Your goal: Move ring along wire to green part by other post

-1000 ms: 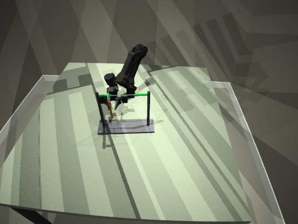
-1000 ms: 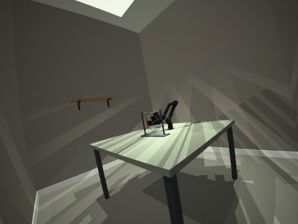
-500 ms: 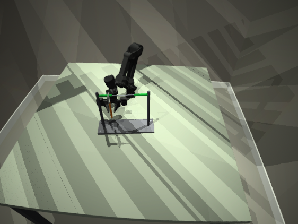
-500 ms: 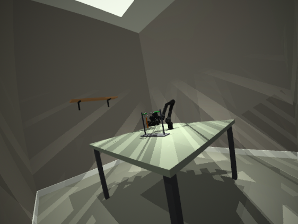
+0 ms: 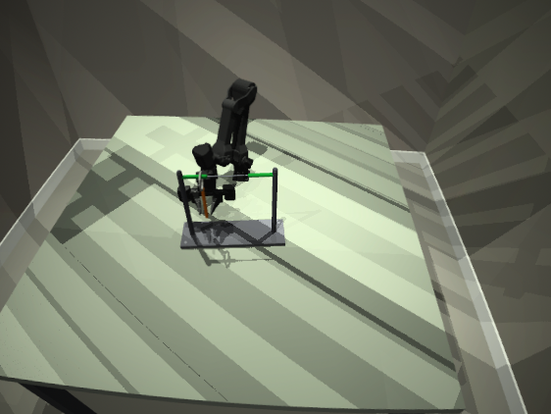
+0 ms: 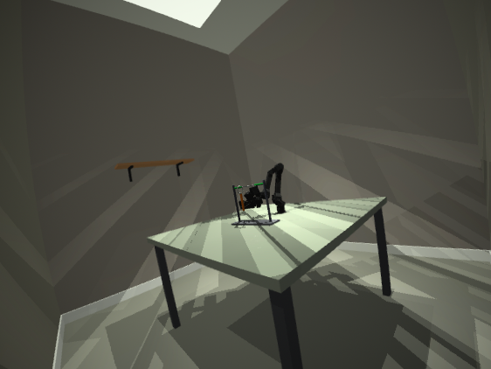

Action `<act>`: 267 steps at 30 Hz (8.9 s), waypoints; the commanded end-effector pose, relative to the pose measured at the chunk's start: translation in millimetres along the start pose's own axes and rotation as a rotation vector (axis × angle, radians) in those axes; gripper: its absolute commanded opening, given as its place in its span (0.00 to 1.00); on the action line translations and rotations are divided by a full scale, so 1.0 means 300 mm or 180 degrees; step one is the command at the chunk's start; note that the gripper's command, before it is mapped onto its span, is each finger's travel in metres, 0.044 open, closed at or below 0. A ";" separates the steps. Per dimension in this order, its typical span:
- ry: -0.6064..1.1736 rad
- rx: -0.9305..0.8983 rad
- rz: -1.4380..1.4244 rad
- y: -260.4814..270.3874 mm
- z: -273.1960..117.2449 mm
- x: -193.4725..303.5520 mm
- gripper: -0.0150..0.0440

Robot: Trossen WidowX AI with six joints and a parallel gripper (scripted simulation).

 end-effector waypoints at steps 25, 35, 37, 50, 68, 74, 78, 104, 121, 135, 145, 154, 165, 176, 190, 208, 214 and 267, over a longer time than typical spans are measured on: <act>-0.0028 0.0020 0.0011 0.010 0.073 0.002 0.53; -0.0025 0.0002 -0.0001 0.012 0.072 0.003 0.39; -0.0025 0.0002 -0.0001 0.012 0.072 0.003 0.30; -0.0025 0.0002 -0.0001 0.012 0.072 0.002 0.00; -0.0026 0.0006 -0.0011 -0.006 0.062 -0.054 0.00; -0.0026 0.0006 -0.0011 -0.006 0.062 -0.054 0.00; -0.0026 0.0006 -0.0011 -0.006 0.062 -0.054 0.00; -0.0019 -0.0005 -0.0006 0.030 0.063 -0.065 0.00; 0.0257 -0.0087 -0.0007 0.074 0.028 -0.099 0.00; 0.0260 -0.0099 -0.0050 0.112 0.028 -0.110 0.00; 0.0261 -0.0107 -0.0103 0.136 0.029 -0.116 0.00; 0.0260 -0.0115 -0.0133 0.161 0.029 -0.121 0.00; 0.0256 -0.0127 -0.0095 0.199 0.029 -0.129 0.00; 0.0250 -0.0141 0.0041 0.250 0.030 -0.140 0.00; 0.0240 -0.0161 0.0208 0.313 0.030 -0.159 0.00; 0.0234 -0.0183 0.0139 0.361 0.031 -0.176 0.00; 0.0232 -0.0189 0.0092 0.374 0.031 -0.180 0.00; 0.0477 -0.0325 0.0030 0.492 0.008 -0.172 0.00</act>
Point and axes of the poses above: the point midway between the two fingers, 35 mm back from their tips, its own z axis out along the fingers, its own y axis across the jaws, x = y × z, the point moved 8 cm from there along -z, back along the fingers, and after that the axes turned 14 degrees about -z, right-handed, at the moved point
